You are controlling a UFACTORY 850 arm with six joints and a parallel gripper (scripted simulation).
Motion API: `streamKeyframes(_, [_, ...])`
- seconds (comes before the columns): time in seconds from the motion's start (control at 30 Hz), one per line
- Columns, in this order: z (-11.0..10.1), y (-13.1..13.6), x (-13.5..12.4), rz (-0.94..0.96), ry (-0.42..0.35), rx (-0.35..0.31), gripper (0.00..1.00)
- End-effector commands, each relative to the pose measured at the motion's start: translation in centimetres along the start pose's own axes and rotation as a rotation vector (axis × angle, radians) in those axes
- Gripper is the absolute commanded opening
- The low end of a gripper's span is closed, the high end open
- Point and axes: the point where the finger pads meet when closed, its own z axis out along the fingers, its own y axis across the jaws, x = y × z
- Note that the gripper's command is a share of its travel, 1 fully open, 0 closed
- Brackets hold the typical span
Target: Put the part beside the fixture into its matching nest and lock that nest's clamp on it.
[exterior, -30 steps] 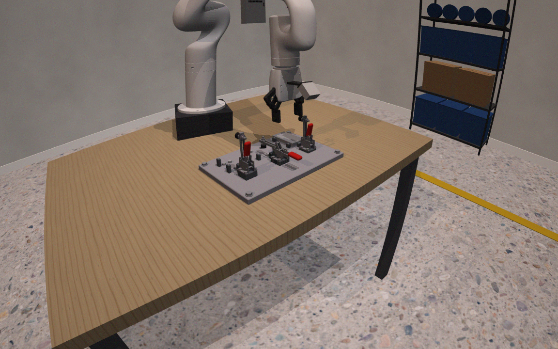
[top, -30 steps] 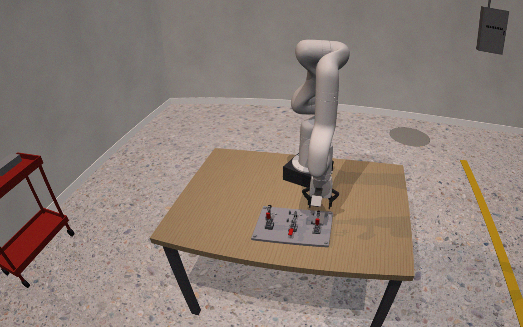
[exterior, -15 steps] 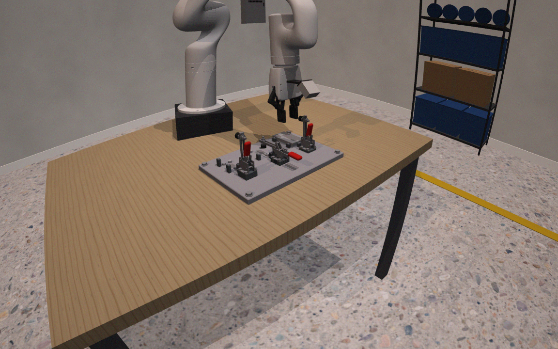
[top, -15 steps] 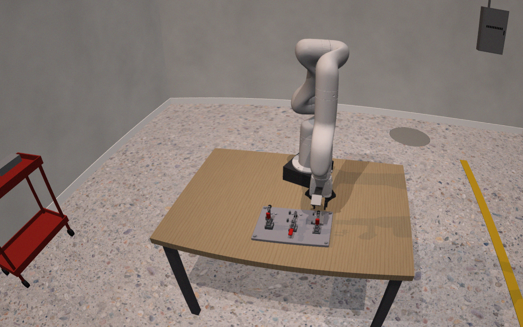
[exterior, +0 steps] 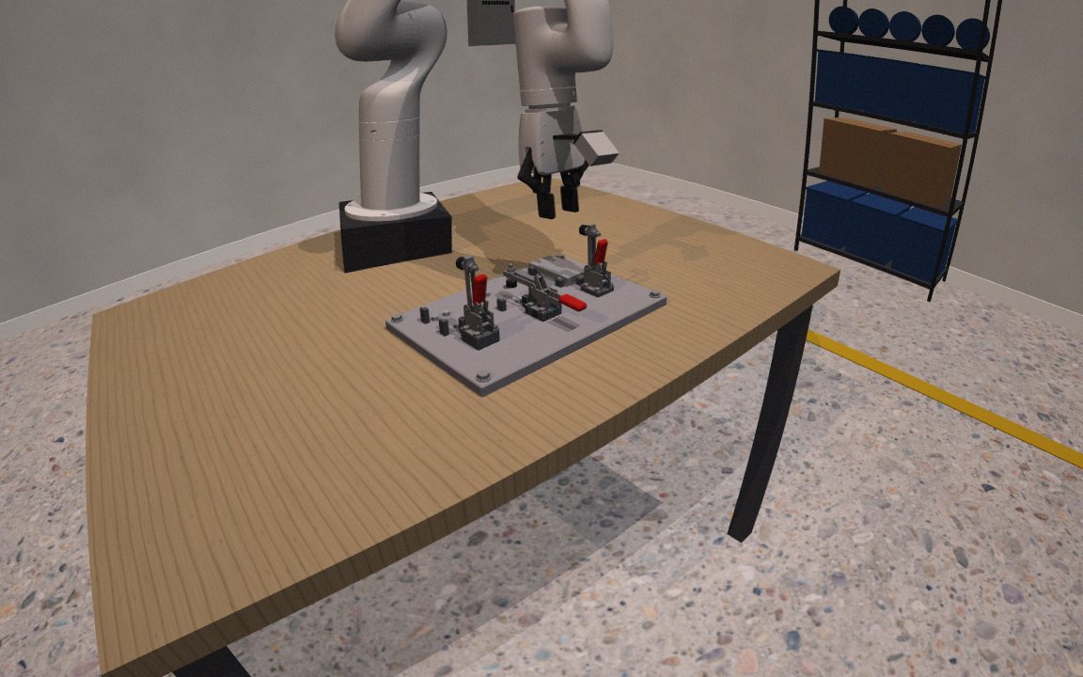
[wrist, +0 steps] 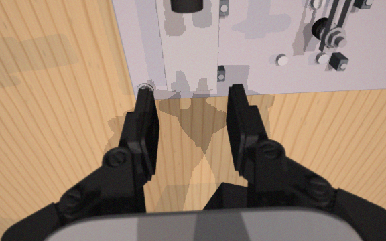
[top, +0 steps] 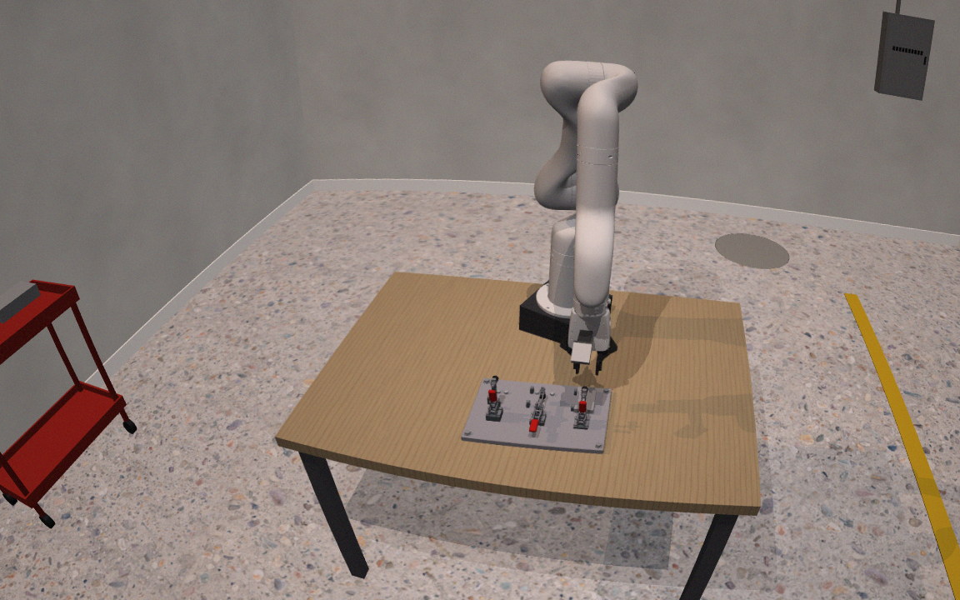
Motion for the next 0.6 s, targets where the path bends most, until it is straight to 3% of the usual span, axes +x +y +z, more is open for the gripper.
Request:
streamKeyframes(0.0, [-3.4,0.0,0.4,0.001,-0.089,-0.006,0.47])
streamKeyframes(0.07, [-3.4,0.0,0.4,0.001,-0.089,-0.006,0.47])
streamKeyframes(0.27, [-7.2,-0.1,0.7,0.001,-0.089,-0.006,0.47])
streamKeyframes(0.57, [-7.2,-0.1,0.7,0.001,-0.089,-0.006,0.47])
